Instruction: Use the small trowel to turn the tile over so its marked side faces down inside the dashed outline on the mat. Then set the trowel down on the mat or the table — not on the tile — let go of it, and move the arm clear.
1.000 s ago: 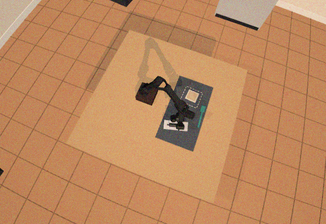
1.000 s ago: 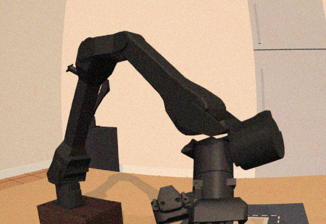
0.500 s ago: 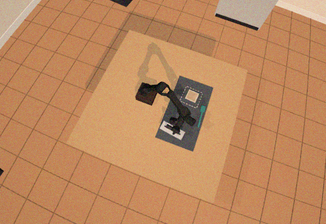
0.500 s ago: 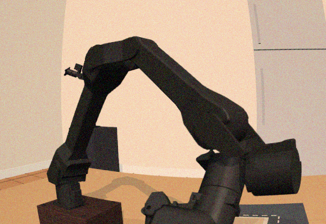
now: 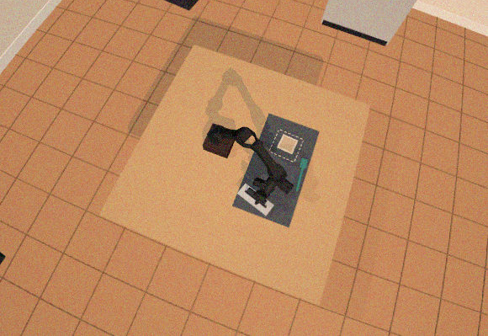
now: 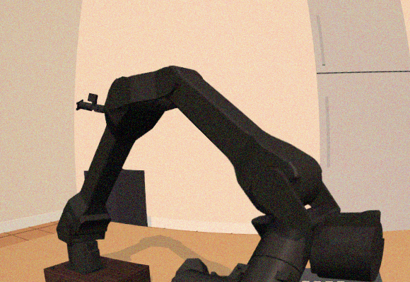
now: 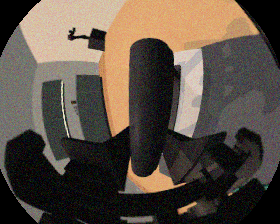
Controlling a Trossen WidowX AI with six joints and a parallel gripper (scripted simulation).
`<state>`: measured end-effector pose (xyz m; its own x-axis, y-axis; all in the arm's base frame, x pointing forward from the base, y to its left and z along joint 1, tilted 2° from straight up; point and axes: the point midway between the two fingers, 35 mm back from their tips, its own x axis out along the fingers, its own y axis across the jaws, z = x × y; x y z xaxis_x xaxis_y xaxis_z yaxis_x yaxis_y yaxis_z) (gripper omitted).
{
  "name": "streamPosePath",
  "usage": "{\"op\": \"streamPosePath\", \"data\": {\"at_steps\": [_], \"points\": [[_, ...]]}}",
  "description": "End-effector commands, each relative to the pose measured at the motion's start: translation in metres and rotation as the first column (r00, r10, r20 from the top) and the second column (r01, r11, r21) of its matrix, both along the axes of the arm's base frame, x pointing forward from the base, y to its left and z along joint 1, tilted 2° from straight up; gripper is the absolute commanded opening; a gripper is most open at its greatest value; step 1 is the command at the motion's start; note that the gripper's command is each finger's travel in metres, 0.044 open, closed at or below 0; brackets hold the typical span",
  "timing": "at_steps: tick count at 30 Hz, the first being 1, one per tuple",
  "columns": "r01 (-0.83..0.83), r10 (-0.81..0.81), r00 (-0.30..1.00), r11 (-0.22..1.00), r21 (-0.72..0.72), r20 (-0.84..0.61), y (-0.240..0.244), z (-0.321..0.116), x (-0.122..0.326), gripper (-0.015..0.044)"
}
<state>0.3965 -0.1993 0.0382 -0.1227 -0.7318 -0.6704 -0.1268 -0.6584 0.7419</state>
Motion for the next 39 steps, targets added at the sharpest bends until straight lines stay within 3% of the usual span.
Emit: {"op": "streamPosePath", "data": {"at_steps": [1,22,33,39], "points": [[0.005,-0.005,1.000,1.000,-0.015,0.004,-0.002,-0.002,0.001,0.0000],[0.004,-0.004,1.000,1.000,-0.014,0.004,-0.001,-0.033,0.002,0.0000],[0.004,-0.004,1.000,1.000,-0.014,0.004,-0.001,-0.033,0.002,0.0289],[0.004,-0.004,1.000,1.000,-0.014,0.004,-0.001,-0.033,0.002,0.0300]]}}
